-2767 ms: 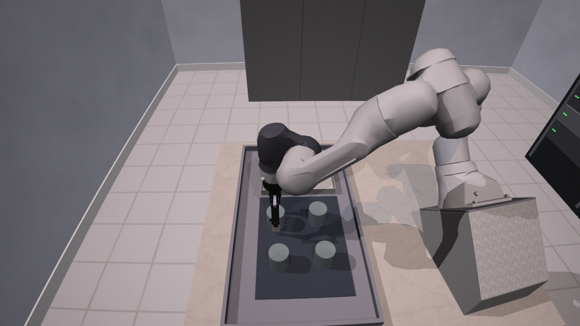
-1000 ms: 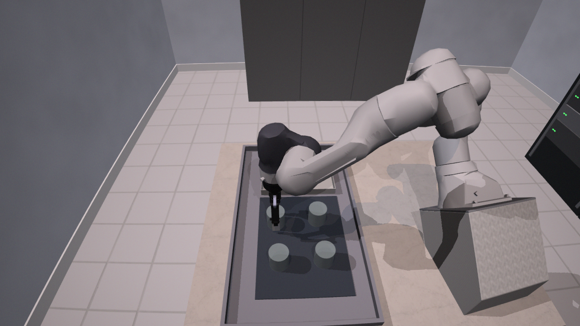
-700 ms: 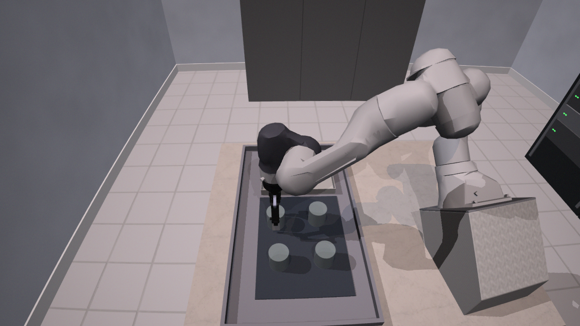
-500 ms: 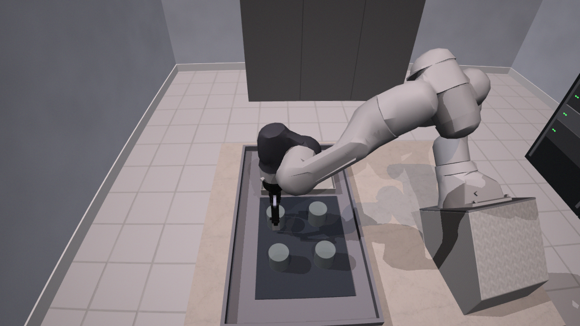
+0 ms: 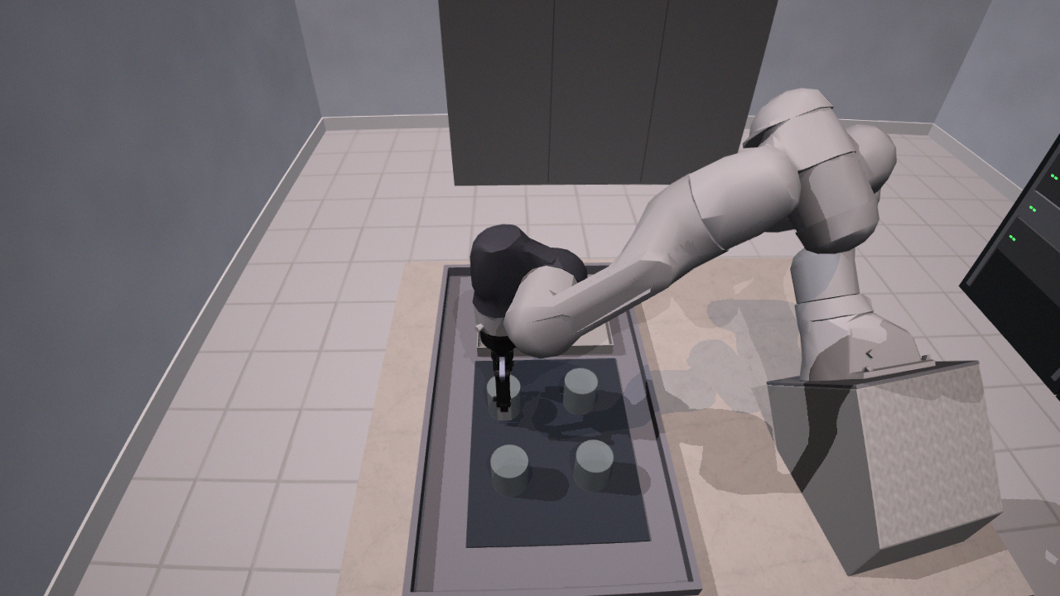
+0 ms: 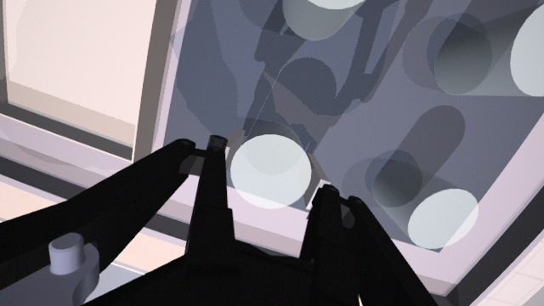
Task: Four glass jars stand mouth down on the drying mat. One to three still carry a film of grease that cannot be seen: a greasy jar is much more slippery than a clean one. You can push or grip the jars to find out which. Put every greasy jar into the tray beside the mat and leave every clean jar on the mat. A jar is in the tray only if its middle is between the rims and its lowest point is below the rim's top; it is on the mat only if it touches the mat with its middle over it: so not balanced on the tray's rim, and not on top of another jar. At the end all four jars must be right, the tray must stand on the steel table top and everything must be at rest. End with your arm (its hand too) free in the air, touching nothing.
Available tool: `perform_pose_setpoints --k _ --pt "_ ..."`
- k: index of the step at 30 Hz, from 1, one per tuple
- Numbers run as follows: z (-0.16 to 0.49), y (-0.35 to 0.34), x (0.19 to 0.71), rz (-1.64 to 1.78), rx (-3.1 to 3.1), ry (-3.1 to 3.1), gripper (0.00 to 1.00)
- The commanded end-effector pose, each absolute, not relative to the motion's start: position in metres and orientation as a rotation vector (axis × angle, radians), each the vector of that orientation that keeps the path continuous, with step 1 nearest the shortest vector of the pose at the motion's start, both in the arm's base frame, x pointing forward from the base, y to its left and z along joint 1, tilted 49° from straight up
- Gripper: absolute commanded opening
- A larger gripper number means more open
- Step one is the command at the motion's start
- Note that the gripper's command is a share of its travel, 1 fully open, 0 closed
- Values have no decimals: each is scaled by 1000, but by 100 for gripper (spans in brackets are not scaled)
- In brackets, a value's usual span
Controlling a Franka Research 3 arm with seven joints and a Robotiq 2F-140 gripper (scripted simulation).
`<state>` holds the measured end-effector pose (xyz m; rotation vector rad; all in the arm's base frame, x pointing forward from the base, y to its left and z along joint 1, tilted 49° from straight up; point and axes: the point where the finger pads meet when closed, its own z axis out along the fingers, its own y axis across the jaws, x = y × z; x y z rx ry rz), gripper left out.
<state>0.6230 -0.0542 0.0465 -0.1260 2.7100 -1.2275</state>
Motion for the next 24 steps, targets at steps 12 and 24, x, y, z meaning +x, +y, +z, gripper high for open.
perform_pose_setpoints --k 12,24 --pt "46 -54 624 -1224 -132 2711 44" --pt "46 -54 624 -1224 -132 2711 44"
